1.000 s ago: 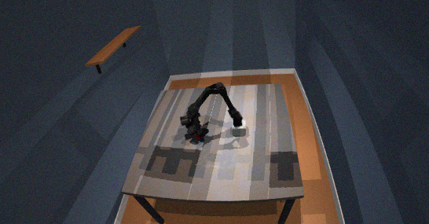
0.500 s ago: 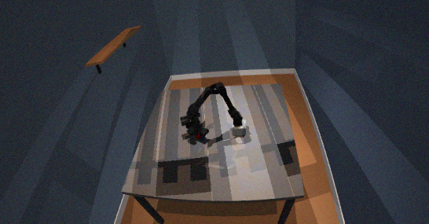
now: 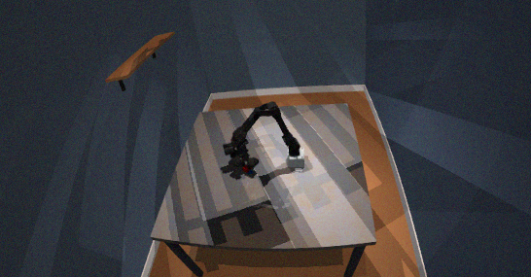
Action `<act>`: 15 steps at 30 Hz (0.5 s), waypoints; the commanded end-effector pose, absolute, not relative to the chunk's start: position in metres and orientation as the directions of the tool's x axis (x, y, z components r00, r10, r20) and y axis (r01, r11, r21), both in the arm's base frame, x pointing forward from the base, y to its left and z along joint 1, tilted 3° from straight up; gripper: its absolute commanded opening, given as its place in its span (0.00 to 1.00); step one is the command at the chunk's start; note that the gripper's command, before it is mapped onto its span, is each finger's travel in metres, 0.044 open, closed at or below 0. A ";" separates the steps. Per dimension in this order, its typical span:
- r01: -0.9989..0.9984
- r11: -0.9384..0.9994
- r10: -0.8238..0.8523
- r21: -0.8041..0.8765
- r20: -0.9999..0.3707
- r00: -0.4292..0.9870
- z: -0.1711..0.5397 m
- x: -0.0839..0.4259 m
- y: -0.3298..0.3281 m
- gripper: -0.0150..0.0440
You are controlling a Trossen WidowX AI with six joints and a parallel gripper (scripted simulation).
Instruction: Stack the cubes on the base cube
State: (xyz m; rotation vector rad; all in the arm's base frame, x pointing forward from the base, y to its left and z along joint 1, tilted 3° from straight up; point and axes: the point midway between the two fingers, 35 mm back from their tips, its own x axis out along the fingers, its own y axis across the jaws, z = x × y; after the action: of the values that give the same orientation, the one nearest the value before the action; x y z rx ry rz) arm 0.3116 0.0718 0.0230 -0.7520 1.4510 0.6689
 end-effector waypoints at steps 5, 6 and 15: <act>-0.789 0.613 -0.043 -0.053 -0.999 0.033 0.038 0.314 0.073 0.60; -0.789 0.613 -0.043 -0.053 -0.999 0.033 0.039 0.314 0.073 0.60; -0.789 0.613 -0.043 -0.053 -0.999 0.033 0.054 0.314 0.074 0.60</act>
State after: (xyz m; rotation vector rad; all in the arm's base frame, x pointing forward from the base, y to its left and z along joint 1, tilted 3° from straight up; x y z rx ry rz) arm 0.3115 0.0732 0.0480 -0.7536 1.4475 0.6696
